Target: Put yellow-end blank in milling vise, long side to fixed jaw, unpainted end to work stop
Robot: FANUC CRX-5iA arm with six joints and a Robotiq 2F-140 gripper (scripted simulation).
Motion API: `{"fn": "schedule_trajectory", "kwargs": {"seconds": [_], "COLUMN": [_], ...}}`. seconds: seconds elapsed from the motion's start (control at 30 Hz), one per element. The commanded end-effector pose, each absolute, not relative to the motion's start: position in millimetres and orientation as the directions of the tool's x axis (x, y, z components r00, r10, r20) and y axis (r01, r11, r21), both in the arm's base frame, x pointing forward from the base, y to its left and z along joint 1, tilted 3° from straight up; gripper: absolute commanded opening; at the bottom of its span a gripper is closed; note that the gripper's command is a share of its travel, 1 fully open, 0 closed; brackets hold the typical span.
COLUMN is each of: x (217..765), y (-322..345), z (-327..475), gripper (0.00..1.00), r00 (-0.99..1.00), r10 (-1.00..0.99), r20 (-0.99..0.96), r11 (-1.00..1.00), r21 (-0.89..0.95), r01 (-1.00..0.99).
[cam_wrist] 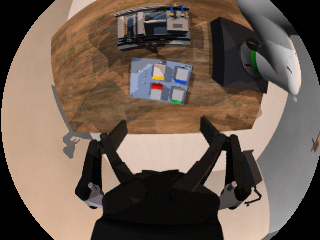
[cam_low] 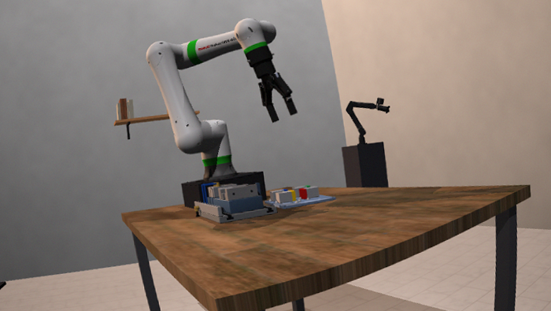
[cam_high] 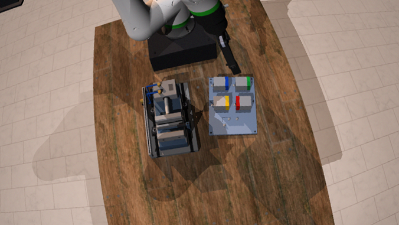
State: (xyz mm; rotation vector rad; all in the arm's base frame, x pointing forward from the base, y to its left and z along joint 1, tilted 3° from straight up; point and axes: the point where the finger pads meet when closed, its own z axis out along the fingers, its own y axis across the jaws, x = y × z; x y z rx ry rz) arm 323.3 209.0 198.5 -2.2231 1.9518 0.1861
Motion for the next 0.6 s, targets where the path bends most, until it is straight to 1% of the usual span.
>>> {"fn": "schedule_trajectory", "kwargs": {"seconds": [0.0,0.3,0.4,0.57], "x": [316,297,300,302], "y": [211,217,216,216], "z": [201,206,206,205], "gripper": [1.0,1.0,1.0,1.0], "r00": [0.099,0.014,0.02,-0.012], "r10": [-0.981,-0.998,-0.997,-0.999], "r20": [-0.17,-0.064,-0.073,-0.032], "r11": [-0.093,-0.012,-0.018,0.013], "r21": [-0.042,-0.022,-0.022,-0.017], "r01": [-0.995,-1.0,-1.0,-1.0]}}
